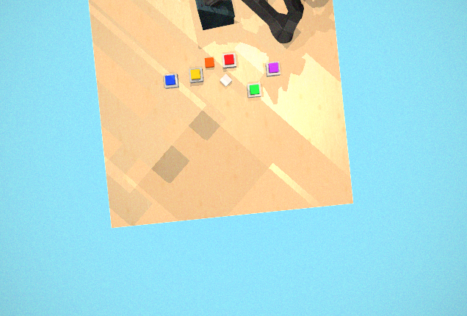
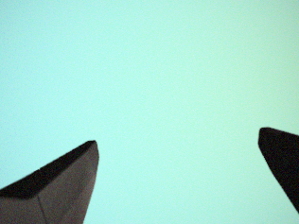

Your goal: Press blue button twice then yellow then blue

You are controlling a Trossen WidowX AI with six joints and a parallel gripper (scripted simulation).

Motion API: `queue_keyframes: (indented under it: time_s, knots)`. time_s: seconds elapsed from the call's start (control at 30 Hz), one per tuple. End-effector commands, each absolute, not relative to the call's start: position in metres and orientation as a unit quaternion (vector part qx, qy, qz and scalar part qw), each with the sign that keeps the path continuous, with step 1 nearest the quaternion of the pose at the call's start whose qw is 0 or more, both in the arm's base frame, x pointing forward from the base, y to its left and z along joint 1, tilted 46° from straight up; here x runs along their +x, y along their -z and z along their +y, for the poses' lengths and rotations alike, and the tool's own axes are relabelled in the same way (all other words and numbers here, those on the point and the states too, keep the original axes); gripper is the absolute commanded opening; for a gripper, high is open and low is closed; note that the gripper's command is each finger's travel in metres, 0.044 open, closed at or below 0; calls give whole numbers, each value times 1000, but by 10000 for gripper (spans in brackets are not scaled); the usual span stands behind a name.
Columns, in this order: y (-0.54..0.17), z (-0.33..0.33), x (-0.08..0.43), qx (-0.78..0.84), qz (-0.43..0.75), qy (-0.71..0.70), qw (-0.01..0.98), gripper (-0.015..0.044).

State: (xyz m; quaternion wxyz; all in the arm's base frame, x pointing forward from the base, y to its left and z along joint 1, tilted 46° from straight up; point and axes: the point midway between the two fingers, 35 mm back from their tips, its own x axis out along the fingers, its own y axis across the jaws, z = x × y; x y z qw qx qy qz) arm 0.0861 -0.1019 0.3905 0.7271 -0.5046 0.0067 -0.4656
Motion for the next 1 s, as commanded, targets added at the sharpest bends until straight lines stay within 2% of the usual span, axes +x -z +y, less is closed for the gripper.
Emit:
queue_keyframes:
  time_s: [0.0,0.23,0.47,0.73,0.97]
  knots:
    - [-391,-103,85,-501,5,466,729,400]
    - [-403,-171,42,-356,-39,486,797,400]
    - [-367,-264,29,-182,-23,477,860,400]
    - [-272,-349,65,4,75,420,905,400]
    - [-163,-376,121,135,212,325,912,400]
